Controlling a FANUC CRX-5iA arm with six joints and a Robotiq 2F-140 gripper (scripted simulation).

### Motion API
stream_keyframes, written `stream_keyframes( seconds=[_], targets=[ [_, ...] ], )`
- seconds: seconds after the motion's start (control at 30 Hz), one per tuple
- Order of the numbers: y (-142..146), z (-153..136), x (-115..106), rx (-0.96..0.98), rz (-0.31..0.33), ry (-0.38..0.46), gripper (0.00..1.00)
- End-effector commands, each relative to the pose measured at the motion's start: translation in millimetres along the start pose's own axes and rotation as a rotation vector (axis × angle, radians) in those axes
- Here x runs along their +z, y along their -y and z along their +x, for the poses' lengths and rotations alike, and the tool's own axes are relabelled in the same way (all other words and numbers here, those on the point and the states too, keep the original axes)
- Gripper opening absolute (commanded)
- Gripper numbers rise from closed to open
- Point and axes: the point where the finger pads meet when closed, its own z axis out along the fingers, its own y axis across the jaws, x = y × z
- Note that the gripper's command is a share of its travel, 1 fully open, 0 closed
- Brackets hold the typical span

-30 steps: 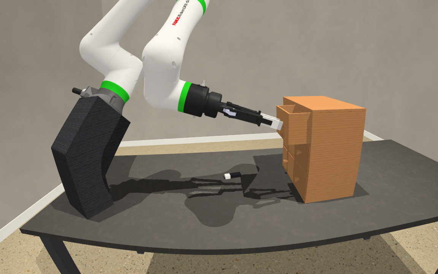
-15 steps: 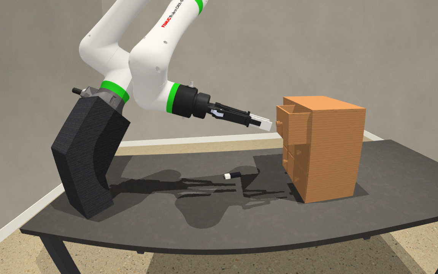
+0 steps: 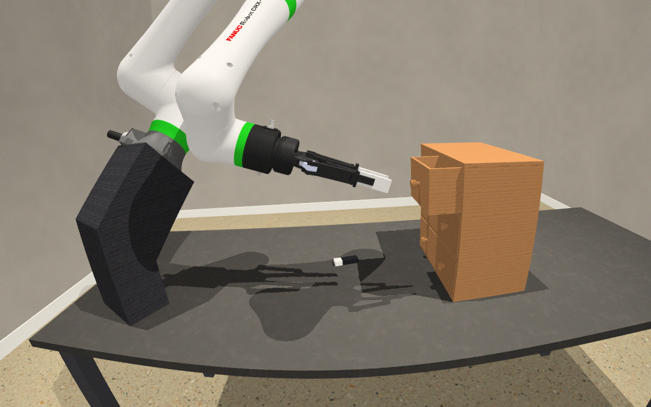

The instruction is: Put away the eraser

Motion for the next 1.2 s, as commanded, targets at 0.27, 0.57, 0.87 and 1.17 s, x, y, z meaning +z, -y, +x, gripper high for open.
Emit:
stream_keyframes(
  seconds=[0.27, 0.57, 0.87, 1.17],
  targets=[
    [-1.1, -0.6, -40.9, 0.000, -0.002, -0.002, 0.20],
    [-1.3, -0.9, -42.0, 0.000, -0.003, -0.007, 0.20],
    [-1.4, -2.3, -45.0, 0.000, -0.004, -0.036, 0.20],
    [-1.4, -6.6, -54.6, 0.000, -0.004, -0.126, 0.20]
  ],
)
